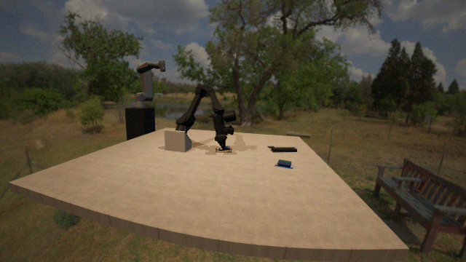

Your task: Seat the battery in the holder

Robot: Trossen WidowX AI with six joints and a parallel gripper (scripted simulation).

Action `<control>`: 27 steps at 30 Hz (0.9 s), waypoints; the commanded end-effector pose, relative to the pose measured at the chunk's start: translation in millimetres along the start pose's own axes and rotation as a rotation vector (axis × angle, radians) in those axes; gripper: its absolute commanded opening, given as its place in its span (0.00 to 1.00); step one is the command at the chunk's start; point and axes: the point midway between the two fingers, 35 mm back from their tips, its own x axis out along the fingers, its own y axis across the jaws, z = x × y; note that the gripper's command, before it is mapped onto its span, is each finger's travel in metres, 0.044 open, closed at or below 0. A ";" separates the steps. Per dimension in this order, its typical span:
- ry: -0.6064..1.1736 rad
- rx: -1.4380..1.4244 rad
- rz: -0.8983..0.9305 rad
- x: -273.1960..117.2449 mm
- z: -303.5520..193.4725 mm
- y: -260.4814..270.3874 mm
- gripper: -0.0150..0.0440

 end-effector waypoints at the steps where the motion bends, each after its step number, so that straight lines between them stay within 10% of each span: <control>1: 0.042 0.008 -0.005 2.4 -5.7 -1.4 0.37; 27: 0.195 -0.011 -0.005 3.3 -3.7 3.3 0.37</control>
